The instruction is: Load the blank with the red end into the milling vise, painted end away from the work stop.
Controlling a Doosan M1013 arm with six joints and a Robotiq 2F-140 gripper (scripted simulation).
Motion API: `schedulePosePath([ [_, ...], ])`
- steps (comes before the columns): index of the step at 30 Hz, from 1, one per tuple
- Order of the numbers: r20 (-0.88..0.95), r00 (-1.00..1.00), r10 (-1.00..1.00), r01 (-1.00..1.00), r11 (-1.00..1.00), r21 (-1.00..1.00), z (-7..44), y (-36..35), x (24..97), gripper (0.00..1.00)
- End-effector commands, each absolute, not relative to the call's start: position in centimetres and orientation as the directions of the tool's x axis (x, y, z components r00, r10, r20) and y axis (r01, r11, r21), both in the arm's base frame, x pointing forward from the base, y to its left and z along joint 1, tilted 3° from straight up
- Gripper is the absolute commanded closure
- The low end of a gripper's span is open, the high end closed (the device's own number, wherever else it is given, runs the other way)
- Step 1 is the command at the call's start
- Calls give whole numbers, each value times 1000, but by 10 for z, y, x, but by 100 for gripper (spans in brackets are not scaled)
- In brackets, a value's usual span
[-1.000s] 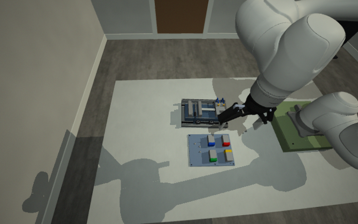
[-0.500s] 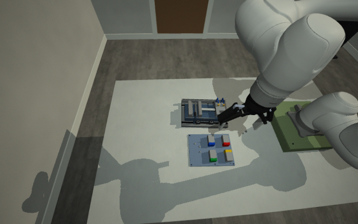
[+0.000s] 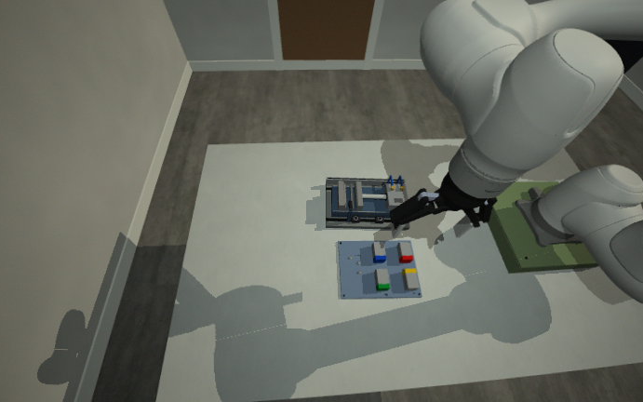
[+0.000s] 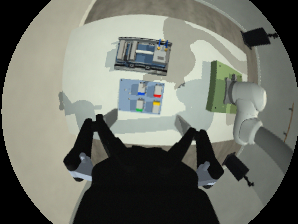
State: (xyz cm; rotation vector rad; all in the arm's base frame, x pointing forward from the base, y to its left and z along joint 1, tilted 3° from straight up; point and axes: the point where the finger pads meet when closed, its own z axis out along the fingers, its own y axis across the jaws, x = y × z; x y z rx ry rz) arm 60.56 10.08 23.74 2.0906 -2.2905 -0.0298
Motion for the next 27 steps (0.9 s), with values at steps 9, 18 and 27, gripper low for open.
schedulePosePath([
  [9, 17, -91, -996, -995, 92, 41, 236, 141, 619, 0],
  [18, 17, -91, -996, -995, 92, 41, 236, 149, 621, 0],
  [27, 17, -91, -996, -995, 92, 41, 236, 153, 622, 0],
])
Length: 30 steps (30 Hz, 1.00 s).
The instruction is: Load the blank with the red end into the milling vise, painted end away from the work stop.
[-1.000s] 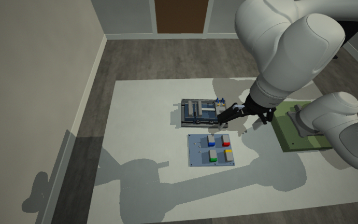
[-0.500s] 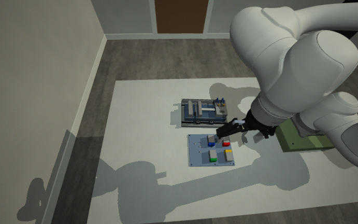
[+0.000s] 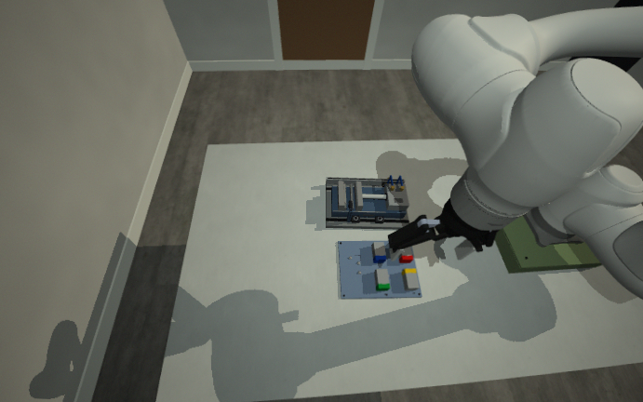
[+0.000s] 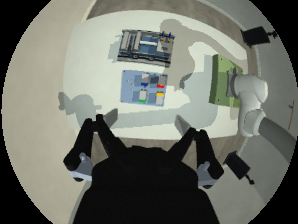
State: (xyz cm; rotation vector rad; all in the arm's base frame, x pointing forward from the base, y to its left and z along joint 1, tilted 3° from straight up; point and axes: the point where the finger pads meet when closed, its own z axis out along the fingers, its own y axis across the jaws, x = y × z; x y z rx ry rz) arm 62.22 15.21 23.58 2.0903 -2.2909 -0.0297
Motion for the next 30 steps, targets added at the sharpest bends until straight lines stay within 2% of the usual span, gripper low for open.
schedulePosePath([
  [1, 17, -91, -996, -995, 92, 41, 236, 153, 622, 0],
  [30, 17, -91, -996, -995, 92, 41, 236, 143, 619, 0],
])
